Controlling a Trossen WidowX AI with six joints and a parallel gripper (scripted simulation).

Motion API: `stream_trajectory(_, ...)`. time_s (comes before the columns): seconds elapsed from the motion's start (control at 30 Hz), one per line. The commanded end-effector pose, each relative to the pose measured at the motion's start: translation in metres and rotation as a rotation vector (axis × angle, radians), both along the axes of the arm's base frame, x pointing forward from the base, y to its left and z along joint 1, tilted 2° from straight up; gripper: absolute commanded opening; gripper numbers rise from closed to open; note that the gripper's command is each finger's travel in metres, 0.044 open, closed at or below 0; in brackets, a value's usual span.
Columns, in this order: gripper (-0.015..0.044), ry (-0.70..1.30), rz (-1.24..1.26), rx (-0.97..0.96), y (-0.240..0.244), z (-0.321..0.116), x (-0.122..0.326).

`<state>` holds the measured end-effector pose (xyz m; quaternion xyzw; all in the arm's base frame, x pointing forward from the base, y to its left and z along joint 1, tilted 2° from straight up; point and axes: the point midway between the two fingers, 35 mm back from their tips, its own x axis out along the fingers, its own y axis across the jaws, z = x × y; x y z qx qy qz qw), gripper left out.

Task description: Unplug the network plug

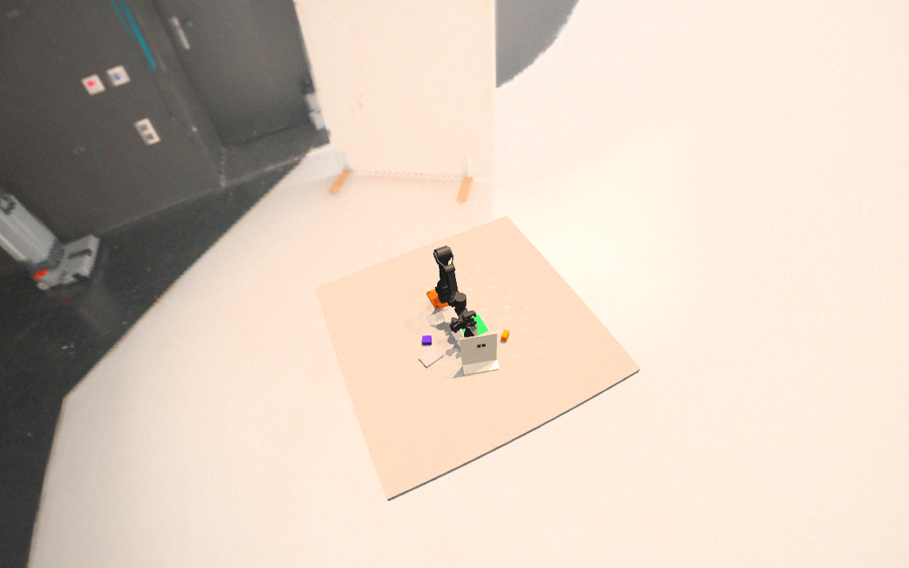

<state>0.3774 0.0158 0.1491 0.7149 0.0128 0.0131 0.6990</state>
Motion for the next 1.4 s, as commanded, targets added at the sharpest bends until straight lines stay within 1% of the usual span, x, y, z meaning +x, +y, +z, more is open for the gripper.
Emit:
stream_trajectory(0.0,0.0,-0.008,-0.005,0.005,0.001,0.003,-0.004)
stream_trajectory(1.37,0.0,-0.005,-0.005,0.006,0.011,0.002,-0.029)
